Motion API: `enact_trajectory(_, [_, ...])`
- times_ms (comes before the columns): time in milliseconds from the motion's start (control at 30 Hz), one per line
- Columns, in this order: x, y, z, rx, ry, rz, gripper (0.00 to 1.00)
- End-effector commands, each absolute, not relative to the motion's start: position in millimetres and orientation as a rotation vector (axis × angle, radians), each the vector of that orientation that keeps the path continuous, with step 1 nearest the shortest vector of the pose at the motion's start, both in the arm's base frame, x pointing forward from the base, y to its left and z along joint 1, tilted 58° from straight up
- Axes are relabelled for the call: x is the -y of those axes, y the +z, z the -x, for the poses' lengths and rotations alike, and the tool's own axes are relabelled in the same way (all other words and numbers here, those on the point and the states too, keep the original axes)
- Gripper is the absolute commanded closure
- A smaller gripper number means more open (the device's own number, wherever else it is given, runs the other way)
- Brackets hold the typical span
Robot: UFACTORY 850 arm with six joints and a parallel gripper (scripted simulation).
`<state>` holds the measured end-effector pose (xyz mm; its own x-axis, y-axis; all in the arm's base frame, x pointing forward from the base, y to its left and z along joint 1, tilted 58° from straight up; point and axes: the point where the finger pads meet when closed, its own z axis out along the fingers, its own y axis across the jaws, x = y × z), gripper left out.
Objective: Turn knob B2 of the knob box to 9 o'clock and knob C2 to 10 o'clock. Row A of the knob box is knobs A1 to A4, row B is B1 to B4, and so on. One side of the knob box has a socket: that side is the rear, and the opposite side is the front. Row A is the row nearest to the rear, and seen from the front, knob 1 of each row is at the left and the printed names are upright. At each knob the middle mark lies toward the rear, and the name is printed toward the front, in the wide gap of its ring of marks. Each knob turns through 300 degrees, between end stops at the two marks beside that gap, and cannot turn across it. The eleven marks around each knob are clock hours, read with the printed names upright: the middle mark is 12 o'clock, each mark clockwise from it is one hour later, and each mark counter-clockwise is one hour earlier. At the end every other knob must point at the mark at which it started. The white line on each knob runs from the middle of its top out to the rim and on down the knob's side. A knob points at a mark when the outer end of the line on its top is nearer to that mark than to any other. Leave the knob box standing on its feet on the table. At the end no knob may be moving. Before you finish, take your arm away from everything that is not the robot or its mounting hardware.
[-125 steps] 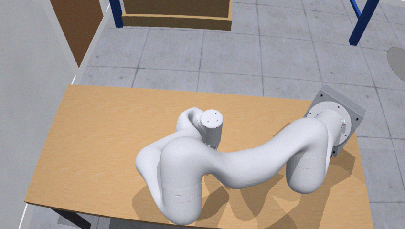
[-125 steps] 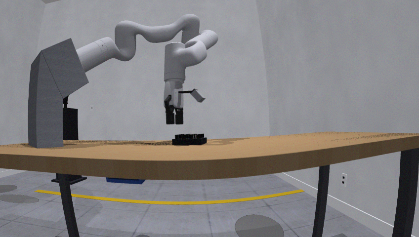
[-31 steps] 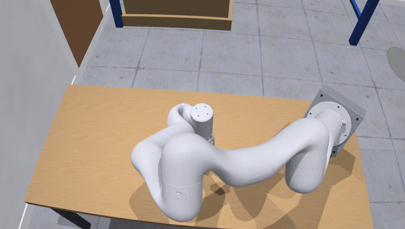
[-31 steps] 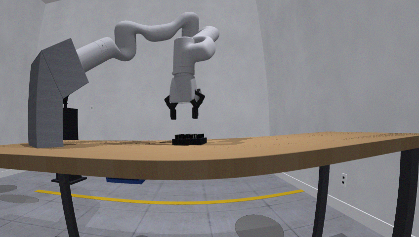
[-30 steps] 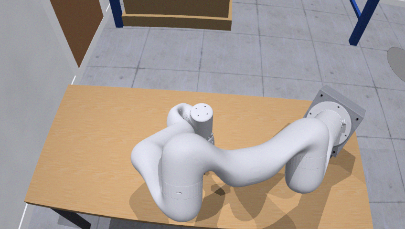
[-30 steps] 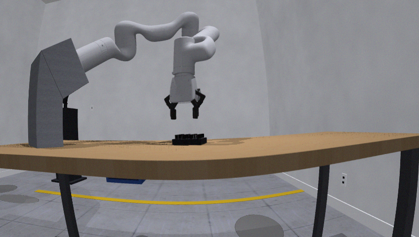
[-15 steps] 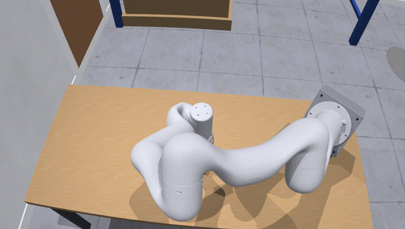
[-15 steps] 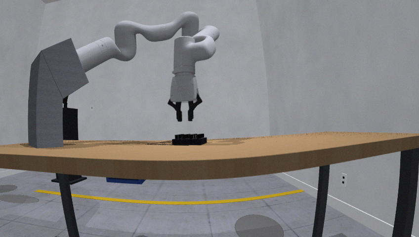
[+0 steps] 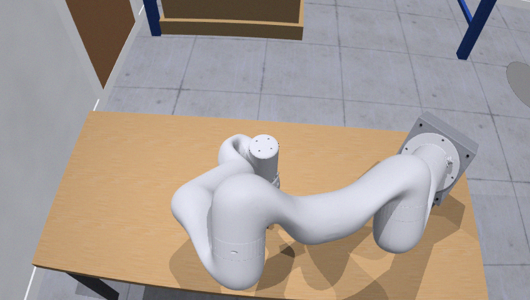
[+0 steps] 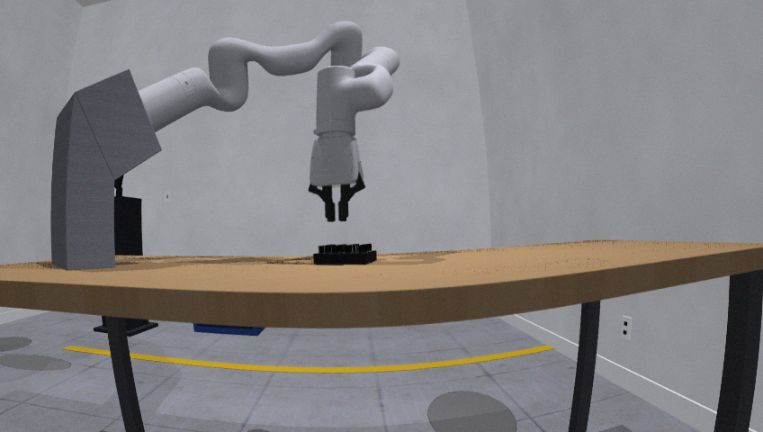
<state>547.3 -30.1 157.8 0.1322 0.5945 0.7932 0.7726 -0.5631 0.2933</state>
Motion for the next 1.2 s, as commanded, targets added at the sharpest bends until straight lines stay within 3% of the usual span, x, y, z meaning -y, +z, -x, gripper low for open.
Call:
enact_trajectory(0, [30.5,158.1,-547.4,1.358,-1.406,2.215,0.81])
enact_trajectory(1167, [23.6,151.6,-554.8,1.358,-1.406,2.215,0.81])
